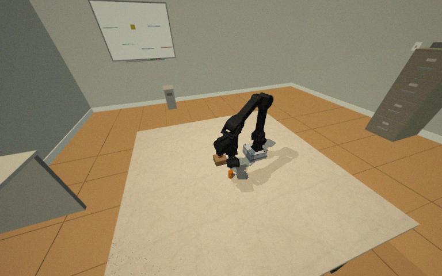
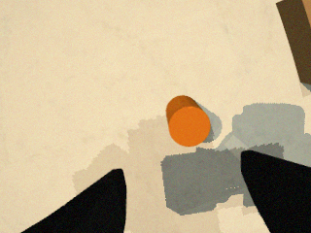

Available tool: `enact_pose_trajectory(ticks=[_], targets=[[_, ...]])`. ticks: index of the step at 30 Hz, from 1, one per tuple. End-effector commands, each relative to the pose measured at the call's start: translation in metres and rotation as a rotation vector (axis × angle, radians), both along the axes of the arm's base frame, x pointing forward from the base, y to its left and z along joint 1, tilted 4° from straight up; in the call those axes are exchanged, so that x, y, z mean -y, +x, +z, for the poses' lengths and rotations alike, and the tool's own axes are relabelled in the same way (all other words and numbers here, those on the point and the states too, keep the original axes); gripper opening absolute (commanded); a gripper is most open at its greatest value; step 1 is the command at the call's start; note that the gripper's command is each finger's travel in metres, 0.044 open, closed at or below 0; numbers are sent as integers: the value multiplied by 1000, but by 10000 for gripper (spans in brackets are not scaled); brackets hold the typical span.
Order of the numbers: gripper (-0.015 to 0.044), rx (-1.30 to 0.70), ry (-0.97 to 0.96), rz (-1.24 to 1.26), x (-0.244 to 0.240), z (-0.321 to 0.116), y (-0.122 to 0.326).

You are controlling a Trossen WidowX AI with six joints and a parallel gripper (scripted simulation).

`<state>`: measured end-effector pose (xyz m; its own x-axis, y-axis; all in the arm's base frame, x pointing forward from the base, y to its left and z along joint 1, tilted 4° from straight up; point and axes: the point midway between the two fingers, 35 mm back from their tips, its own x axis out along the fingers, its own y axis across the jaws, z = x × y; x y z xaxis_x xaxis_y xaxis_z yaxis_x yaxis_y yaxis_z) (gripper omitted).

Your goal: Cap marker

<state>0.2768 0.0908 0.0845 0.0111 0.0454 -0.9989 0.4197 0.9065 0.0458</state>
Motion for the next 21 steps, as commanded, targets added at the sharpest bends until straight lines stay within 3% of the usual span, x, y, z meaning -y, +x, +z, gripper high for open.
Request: enact_pose_trajectory(ticks=[1, 8, 21], targets=[[246, -37, 8, -11, 5, -3, -5], [246, -38, 8, -11, 6, -39, -7], [246, -38, 8, -11, 7, -55, -8]])
